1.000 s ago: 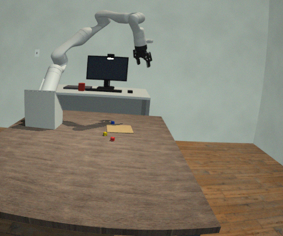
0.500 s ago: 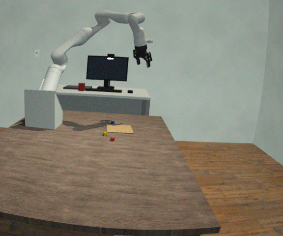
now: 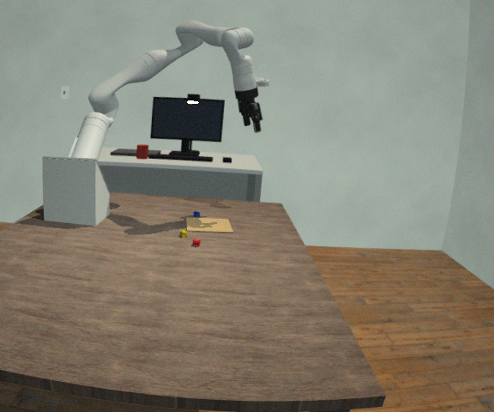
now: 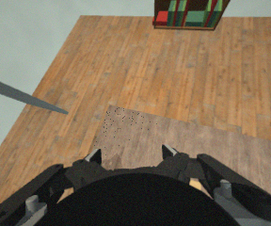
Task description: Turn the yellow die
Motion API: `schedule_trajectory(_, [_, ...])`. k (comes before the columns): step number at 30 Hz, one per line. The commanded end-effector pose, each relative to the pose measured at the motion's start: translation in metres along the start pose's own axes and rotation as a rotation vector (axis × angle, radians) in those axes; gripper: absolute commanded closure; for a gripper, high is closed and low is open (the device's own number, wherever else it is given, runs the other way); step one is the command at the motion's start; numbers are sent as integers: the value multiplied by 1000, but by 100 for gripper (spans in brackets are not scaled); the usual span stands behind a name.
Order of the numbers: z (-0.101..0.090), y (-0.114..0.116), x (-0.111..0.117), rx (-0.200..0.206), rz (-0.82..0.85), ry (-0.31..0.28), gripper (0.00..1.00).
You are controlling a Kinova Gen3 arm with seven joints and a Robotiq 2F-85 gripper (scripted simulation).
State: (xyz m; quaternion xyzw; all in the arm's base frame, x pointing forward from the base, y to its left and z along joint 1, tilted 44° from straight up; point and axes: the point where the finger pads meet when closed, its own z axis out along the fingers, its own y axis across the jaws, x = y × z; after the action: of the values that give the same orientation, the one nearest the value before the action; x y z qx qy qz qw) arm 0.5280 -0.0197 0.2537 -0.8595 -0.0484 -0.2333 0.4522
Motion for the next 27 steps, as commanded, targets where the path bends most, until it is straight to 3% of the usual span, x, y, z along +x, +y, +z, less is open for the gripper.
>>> schedule_trajectory(1, [6, 30, -21, -19, 94, -22, 0])
schedule_trajectory(2, [9, 53, -36, -42, 175, -34, 0])
schedule_trajectory(3, [9, 53, -36, -42, 175, -34, 0])
schedule_trajectory(4, [11, 74, -53, -63, 252, -45, 0])
schedule_trajectory(5, [11, 76, -54, -65, 260, -46, 0])
schedule_trajectory(6, [13, 93, -69, -83, 324, -56, 0])
schedule_trajectory(8, [14, 99, -74, -90, 347, -60, 0])
schedule_trajectory(9, [16, 120, -95, -115, 432, -73, 0])
schedule_trajectory(10, [16, 121, -95, -115, 434, -73, 0])
schedule_trajectory(11, [17, 137, -112, -136, 502, -84, 0])
schedule_trajectory(13, [18, 141, -117, -141, 519, -87, 0])
schedule_trajectory(14, [19, 159, -140, -167, 602, -101, 0])
schedule_trajectory(15, [19, 159, -140, -167, 602, -101, 0])
schedule_trajectory(16, [20, 174, -160, -189, 673, -113, 0])
schedule_trajectory(19, [20, 175, -162, -192, 681, -115, 0])
schedule_trajectory(21, [20, 199, -201, -235, 811, -138, 0])
schedule_trajectory(27, [19, 225, -256, -295, 980, -171, 0])
